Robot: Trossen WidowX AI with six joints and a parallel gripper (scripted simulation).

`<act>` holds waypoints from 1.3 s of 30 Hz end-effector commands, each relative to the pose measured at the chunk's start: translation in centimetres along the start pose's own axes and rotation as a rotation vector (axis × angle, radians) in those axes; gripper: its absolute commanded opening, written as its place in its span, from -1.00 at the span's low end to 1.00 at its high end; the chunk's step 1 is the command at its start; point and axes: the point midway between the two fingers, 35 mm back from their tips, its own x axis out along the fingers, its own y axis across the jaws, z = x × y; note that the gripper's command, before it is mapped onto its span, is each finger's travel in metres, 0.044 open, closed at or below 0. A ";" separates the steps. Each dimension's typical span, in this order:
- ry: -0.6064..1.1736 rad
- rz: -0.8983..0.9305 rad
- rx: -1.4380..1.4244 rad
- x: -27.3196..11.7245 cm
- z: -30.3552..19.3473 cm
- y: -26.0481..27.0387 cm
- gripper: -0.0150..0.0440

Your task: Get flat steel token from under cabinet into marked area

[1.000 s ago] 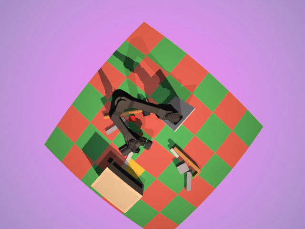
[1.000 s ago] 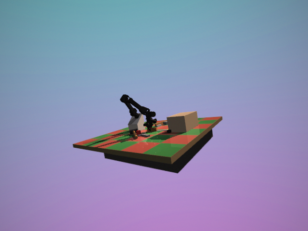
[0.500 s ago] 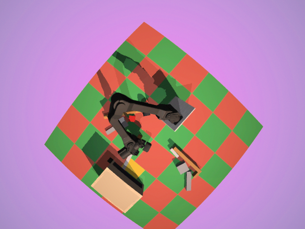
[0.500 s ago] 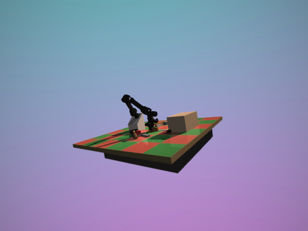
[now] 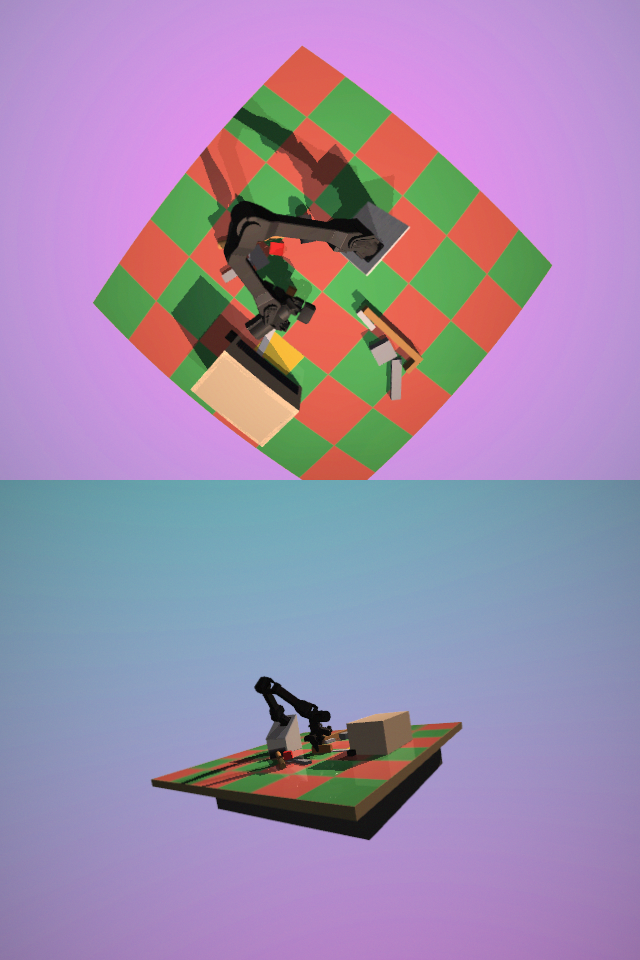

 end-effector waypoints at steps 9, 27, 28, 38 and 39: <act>-0.011 -0.001 0.013 0.0 1.8 -0.1 -0.49; -0.012 -0.001 0.014 -0.1 3.8 0.0 -0.49; -0.012 -0.001 0.014 -0.1 3.9 0.0 -0.49; -0.012 -0.001 0.015 -0.1 4.9 0.0 -0.49; -0.012 -0.001 0.015 -0.1 5.0 0.0 -0.49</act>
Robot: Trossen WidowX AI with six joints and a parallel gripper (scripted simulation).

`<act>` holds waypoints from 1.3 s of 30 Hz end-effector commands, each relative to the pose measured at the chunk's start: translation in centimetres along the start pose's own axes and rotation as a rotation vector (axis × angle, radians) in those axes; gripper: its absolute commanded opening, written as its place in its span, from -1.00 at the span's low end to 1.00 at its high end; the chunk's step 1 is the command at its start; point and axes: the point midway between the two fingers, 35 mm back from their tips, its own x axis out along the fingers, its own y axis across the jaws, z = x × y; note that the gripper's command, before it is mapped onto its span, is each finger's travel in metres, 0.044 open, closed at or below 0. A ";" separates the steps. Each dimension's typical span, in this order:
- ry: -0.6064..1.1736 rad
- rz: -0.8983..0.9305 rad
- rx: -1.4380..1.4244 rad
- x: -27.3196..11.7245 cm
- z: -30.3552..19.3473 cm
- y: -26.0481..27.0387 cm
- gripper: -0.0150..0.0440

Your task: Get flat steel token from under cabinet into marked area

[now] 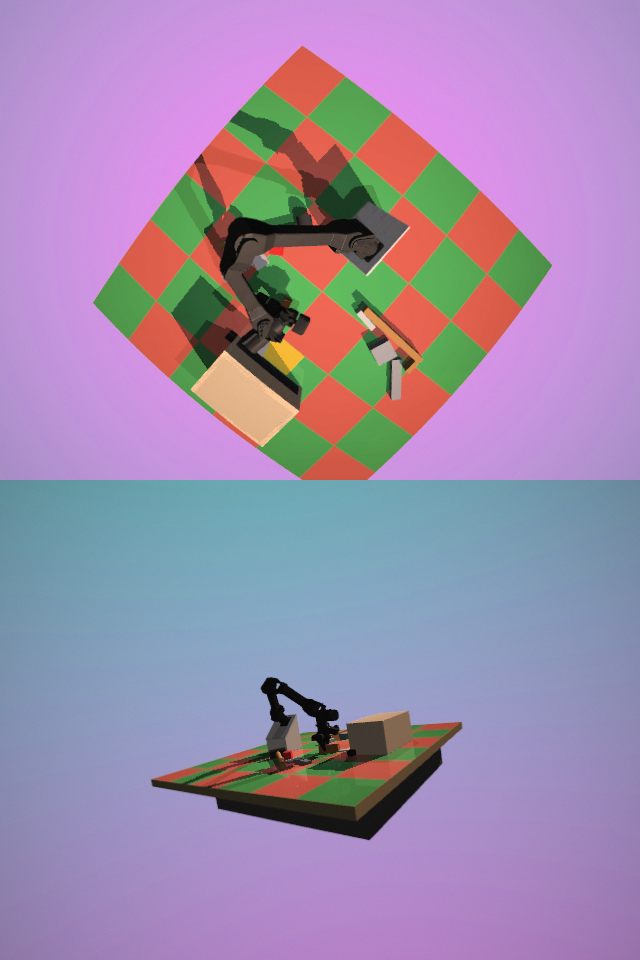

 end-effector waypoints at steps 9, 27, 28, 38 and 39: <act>-0.011 -0.001 0.015 0.0 1.8 -0.1 -0.49; -0.012 -0.001 0.015 -0.1 3.5 -0.1 -0.49; -0.012 -0.001 0.016 -0.1 3.6 -0.1 -0.49; -0.013 -0.001 0.016 -0.1 4.6 -0.2 -0.49; -0.013 -0.001 0.016 -0.1 4.7 -0.2 -0.49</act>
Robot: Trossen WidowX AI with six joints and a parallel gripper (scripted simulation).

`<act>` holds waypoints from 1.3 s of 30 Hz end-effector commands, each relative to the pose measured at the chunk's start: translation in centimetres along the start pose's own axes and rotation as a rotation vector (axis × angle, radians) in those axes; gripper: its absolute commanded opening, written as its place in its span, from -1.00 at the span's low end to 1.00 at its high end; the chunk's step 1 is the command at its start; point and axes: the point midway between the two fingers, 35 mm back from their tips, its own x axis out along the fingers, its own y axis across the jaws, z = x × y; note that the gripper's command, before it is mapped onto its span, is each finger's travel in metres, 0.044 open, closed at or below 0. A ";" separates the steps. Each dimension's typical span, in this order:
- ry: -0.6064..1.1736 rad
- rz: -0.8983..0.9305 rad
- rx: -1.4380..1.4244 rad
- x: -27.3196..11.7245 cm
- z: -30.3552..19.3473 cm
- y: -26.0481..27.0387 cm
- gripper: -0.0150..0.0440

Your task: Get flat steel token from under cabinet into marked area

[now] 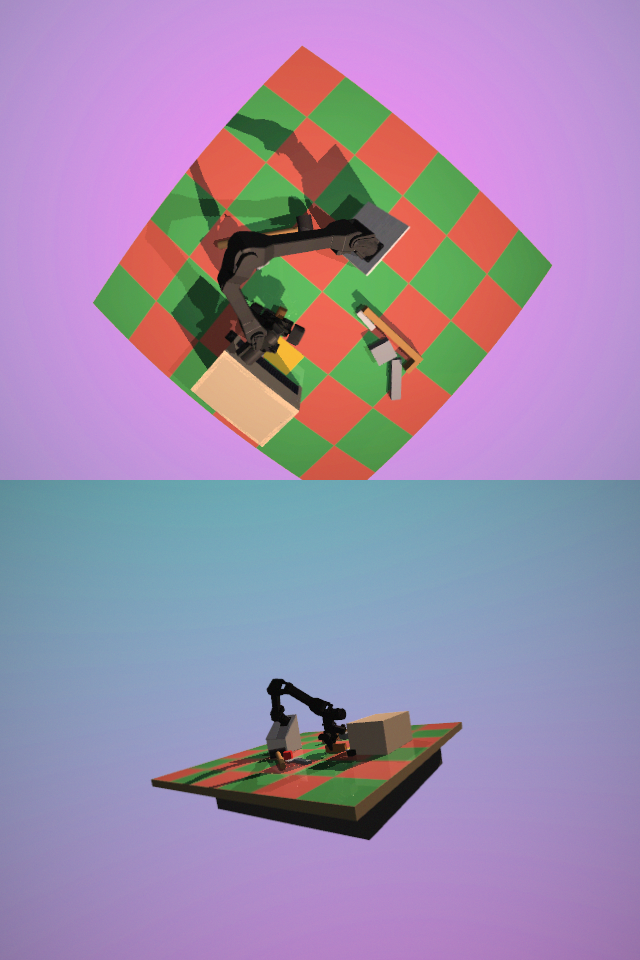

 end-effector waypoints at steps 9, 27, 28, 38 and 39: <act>-0.011 -0.001 0.015 0.0 1.7 -0.2 -0.49; -0.012 -0.001 0.015 -0.1 3.3 -0.3 -0.49; -0.012 -0.001 0.015 -0.1 3.3 -0.3 -0.49; -0.013 -0.001 0.016 -0.1 4.2 -0.3 -0.49; -0.013 -0.001 0.016 -0.1 4.3 -0.3 -0.49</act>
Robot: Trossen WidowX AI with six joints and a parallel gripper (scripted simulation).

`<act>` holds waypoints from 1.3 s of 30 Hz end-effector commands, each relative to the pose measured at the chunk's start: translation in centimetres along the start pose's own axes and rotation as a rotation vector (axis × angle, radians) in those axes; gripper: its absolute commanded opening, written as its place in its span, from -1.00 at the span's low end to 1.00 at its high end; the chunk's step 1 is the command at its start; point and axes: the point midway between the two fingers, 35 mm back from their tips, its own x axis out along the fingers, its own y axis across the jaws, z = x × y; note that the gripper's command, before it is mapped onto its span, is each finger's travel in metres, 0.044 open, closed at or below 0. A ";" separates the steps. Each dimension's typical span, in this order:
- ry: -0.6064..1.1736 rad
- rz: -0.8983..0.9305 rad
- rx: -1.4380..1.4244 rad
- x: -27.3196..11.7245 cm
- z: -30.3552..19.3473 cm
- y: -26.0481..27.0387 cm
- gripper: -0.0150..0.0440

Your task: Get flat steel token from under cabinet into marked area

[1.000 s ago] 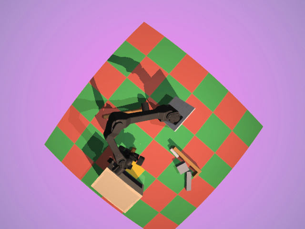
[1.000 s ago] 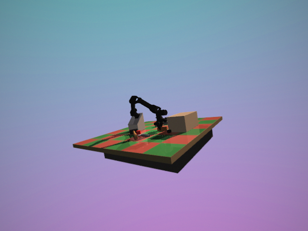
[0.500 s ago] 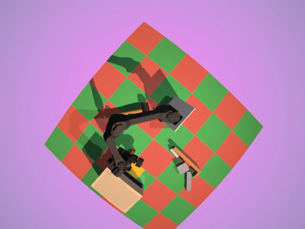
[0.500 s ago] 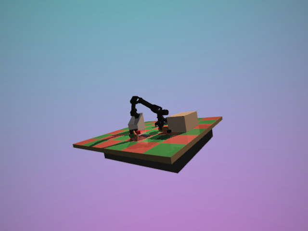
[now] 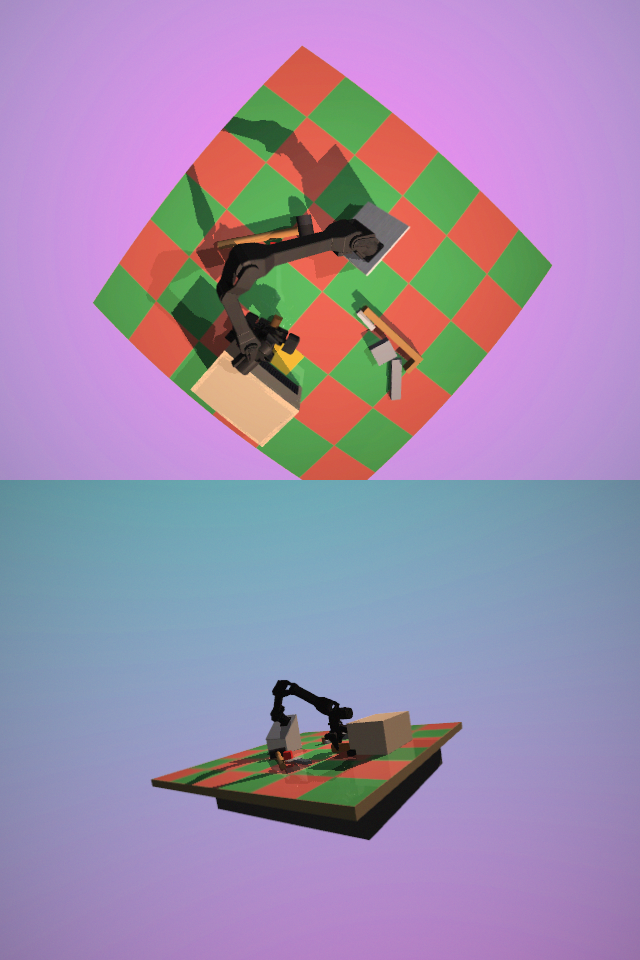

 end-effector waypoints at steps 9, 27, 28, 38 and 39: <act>-0.011 -0.001 0.015 0.0 1.5 -0.2 -0.49; -0.012 0.000 0.015 0.0 2.3 0.5 -0.49; -0.012 0.000 0.015 0.1 2.3 0.6 -0.49; -0.012 0.000 0.015 0.0 2.2 1.7 -0.49; -0.012 0.000 0.015 0.0 2.2 1.8 -0.49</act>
